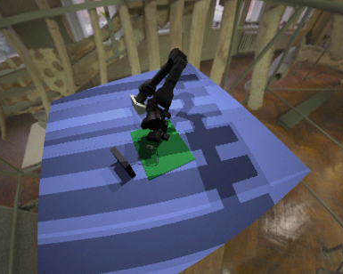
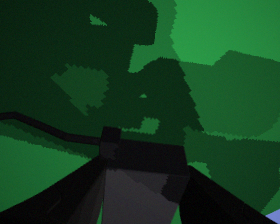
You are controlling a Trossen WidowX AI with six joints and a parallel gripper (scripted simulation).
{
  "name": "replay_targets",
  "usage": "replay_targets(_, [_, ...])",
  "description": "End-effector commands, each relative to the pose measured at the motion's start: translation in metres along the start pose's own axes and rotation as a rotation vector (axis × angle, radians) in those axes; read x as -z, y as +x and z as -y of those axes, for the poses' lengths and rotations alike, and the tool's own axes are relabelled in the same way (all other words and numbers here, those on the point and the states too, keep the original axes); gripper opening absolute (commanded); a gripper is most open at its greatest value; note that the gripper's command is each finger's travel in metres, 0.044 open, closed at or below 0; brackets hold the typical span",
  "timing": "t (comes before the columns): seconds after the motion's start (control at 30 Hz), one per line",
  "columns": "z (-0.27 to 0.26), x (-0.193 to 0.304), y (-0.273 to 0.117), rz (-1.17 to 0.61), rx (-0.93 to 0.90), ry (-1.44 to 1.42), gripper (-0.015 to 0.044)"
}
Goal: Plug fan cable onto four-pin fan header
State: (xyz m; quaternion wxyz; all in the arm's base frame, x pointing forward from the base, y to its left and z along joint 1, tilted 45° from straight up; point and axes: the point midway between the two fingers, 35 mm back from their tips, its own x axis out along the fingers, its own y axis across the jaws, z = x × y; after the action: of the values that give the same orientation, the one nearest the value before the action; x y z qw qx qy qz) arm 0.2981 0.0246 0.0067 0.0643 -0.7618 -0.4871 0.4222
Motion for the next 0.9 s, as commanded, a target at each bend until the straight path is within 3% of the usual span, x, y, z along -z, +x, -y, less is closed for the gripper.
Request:
replay_targets(0.0, [-0.001, 0.001, -0.004, 0.001, -0.001, -0.002, 0.0000])
replay_targets(0.67, [0.000, 0.016, -0.065, -0.001, -0.001, 0.001, 0.0000])
replay_targets(0.87, [0.000, 0.016, -0.067, 0.000, -0.001, -0.004, 0.0000])
